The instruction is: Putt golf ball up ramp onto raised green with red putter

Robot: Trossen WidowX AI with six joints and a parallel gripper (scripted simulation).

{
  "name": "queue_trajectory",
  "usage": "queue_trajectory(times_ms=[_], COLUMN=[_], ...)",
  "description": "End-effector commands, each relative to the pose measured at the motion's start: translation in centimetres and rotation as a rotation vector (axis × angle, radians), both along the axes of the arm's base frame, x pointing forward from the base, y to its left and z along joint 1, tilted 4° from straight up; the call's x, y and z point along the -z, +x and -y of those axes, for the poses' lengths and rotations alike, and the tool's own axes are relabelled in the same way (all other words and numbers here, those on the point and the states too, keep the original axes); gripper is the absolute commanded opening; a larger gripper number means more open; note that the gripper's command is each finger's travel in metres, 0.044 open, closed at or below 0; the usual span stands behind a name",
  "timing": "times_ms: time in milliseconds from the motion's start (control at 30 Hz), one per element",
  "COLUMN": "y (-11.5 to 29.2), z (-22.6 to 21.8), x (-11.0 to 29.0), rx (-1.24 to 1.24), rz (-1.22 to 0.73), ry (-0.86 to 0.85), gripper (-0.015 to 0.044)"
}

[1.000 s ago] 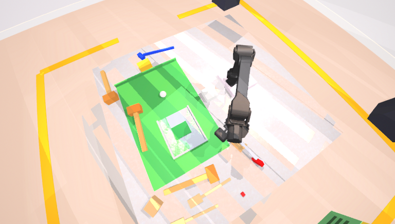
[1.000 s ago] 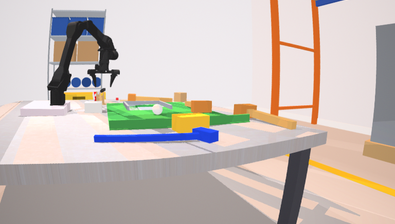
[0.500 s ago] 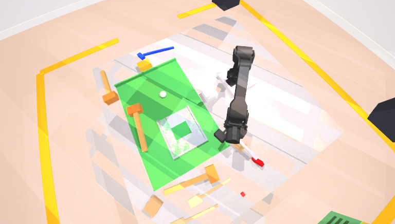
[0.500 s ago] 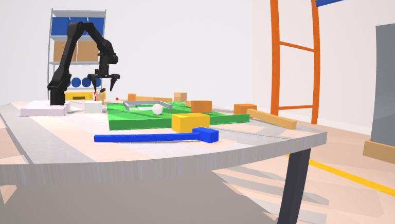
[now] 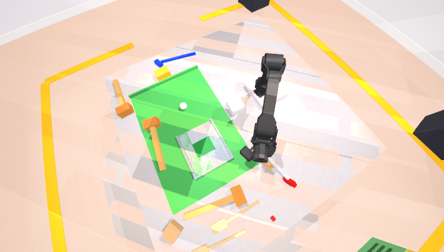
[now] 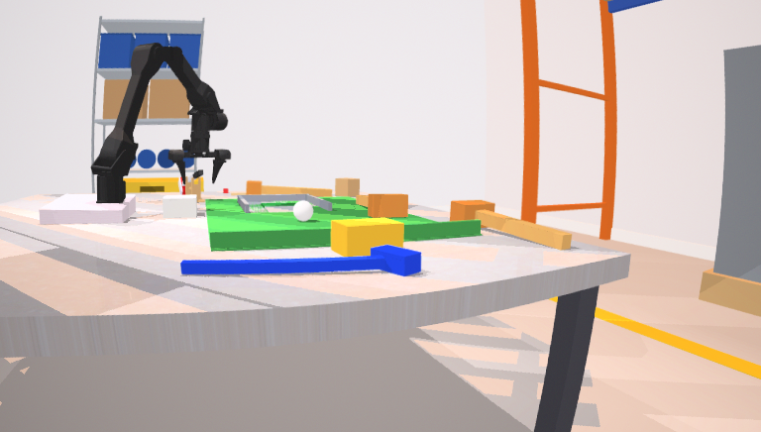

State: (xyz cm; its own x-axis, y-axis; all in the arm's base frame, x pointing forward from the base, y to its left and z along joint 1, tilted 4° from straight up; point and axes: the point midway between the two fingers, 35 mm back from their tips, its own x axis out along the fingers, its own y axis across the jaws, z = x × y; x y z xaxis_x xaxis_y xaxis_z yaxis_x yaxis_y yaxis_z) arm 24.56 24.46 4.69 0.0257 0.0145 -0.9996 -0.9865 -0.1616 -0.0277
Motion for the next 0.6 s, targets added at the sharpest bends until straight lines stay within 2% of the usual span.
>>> queue_trajectory(times_ms=[0,500,567], y=[-0.09,-0.01,-0.01], z=[0.19,0.01,0.01], x=[0.39,0.07,0.07], rx=[-0.004,0.000,0.000], rz=[-0.001,0.000,0.000], ry=[-0.006,0.000,0.000], gripper=[0.0440,0.0046,0.0033])
